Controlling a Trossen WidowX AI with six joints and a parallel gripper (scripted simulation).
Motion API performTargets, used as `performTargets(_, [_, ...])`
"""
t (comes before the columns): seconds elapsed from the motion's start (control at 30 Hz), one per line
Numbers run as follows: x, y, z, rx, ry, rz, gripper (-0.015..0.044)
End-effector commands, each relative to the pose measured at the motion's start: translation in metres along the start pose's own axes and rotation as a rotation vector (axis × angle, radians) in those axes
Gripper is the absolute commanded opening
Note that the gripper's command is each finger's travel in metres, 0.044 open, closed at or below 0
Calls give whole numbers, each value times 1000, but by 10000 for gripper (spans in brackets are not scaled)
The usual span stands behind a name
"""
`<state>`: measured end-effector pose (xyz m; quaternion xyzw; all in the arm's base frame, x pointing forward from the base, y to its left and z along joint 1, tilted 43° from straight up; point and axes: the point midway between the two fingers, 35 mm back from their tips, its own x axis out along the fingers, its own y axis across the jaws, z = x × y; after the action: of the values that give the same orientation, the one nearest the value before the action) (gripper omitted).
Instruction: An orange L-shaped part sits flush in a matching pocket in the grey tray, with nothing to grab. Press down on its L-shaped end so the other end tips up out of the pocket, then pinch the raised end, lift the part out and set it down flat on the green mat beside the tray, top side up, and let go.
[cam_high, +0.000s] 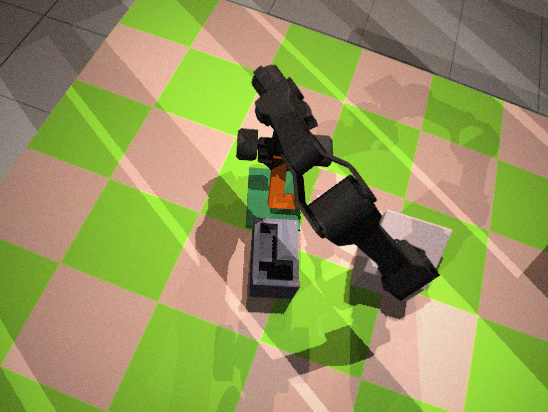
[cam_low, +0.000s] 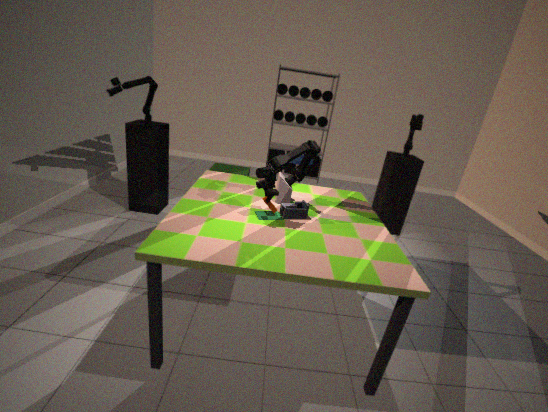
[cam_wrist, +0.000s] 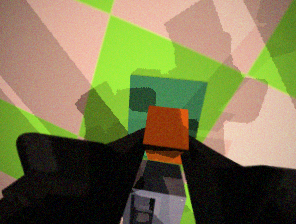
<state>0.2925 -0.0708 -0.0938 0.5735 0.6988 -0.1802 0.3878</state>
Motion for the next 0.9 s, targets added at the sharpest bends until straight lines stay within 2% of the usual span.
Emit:
performTargets(0.0, [8, -1, -2, 9, 11, -2, 0])
performTargets(0.83, [18, -2, -2, 3, 8, -6, 0])
performTargets(0.87, [18, -2, -2, 3, 8, -6, 26])
